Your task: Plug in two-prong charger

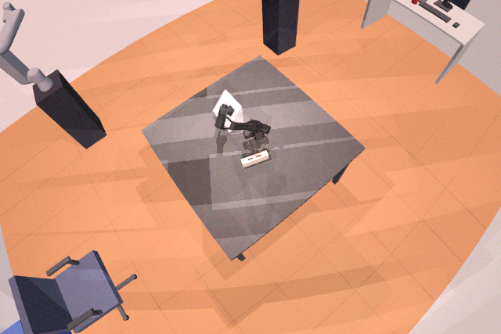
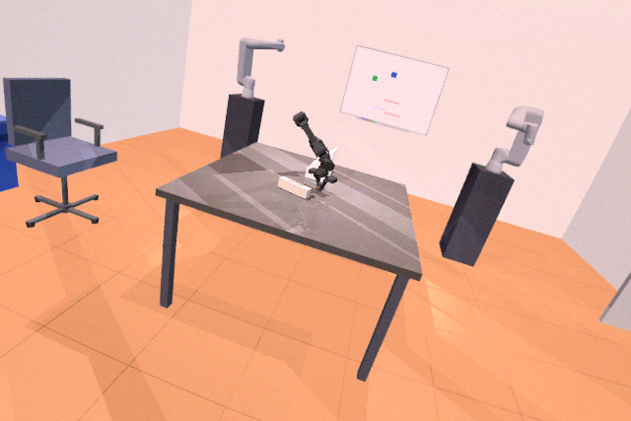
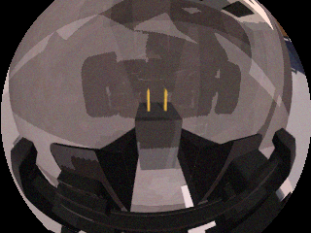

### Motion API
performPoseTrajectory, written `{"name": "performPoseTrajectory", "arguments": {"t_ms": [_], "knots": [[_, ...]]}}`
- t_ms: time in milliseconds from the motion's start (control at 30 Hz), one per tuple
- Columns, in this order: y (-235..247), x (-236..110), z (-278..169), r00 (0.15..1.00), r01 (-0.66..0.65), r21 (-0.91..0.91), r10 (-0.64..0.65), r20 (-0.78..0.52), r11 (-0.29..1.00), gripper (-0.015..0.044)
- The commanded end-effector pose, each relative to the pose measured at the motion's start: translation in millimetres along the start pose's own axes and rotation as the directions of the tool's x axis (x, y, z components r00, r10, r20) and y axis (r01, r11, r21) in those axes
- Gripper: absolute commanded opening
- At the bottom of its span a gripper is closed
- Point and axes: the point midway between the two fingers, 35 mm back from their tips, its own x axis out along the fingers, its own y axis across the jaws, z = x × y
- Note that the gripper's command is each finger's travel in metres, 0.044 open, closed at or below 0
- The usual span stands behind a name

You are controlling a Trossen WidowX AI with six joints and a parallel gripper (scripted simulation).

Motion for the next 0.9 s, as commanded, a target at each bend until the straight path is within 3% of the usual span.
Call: {"name": "performPoseTrajectory", "arguments": {"t_ms": [0,300,867], "knots": [[2,-15,0,1.0,-0.008,0.005,0.008,0.003,1.0,0.0],[2,-46,-6,1.0,-0.003,0.002,0.003,0.001,1.0,0.0],[-18,-38,15,1.0,-0.019,-0.019,0.019,-0.001,1.0,0.0]]}}
